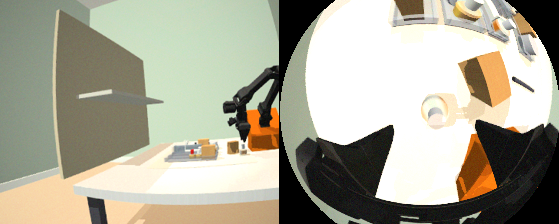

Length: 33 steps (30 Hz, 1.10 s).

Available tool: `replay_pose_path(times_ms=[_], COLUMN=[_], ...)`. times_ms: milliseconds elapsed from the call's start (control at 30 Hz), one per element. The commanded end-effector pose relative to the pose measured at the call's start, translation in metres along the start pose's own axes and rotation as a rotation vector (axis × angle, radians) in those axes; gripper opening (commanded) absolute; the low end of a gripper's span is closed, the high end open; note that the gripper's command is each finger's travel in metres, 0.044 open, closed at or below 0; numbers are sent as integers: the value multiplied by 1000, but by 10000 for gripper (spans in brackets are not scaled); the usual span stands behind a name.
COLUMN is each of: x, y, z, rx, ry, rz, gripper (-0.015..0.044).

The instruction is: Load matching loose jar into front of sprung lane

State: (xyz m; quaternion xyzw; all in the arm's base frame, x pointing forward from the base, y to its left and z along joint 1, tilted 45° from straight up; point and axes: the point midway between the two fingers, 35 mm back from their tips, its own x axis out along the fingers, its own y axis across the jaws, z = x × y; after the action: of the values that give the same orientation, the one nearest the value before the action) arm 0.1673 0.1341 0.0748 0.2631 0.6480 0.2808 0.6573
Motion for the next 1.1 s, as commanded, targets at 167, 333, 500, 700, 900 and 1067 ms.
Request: replay_pose_path(times_ms=[167, 333, 500, 700, 900, 1067], x=[23, 26, 34, 44, 53, 54], y=[-2, -2, -2, -2, -2, -2], z=[-1, -1, -1, -1, -2, -2], rx=[11, 11, 10, 11, 11, 11], ry=[3, 3, 3, 3, 3, 3], rz=[0, 0, -1, 0, 1, 2], gripper=[440, 440, 440, 440, 440, 361])
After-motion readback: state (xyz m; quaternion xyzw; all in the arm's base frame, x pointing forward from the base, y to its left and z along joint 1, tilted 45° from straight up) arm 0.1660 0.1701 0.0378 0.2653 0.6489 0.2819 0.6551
